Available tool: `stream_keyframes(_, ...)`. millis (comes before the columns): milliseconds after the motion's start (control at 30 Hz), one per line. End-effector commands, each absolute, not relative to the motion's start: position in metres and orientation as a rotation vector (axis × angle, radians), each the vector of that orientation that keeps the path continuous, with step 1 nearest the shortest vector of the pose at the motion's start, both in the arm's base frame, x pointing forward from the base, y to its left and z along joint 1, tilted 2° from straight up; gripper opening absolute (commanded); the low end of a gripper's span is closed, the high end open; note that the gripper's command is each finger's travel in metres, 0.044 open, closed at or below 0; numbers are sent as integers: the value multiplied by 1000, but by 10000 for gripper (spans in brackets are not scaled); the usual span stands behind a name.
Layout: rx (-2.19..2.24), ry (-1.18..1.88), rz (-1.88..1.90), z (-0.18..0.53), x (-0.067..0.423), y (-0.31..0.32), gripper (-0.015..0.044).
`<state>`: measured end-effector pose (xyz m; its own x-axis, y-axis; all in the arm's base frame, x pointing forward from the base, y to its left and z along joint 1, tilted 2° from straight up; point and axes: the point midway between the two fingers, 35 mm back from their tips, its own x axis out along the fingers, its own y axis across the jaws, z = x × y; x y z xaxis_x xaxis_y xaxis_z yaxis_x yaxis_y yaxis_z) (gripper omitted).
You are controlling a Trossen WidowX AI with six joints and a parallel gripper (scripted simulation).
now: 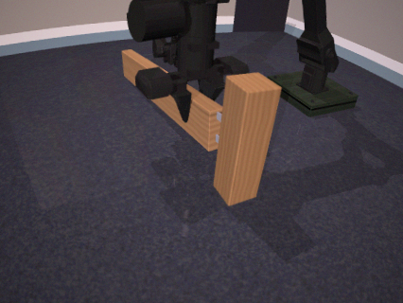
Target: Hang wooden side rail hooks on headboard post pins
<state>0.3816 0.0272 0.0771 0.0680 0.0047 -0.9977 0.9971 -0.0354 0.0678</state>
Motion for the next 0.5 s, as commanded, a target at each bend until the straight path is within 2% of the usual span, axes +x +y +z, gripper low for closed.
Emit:
stream_keyframes(0,1278,1141,-1175,81,383,29,0)
stream_keyframes(467,1278,1141,-1175,82,384,30,0)
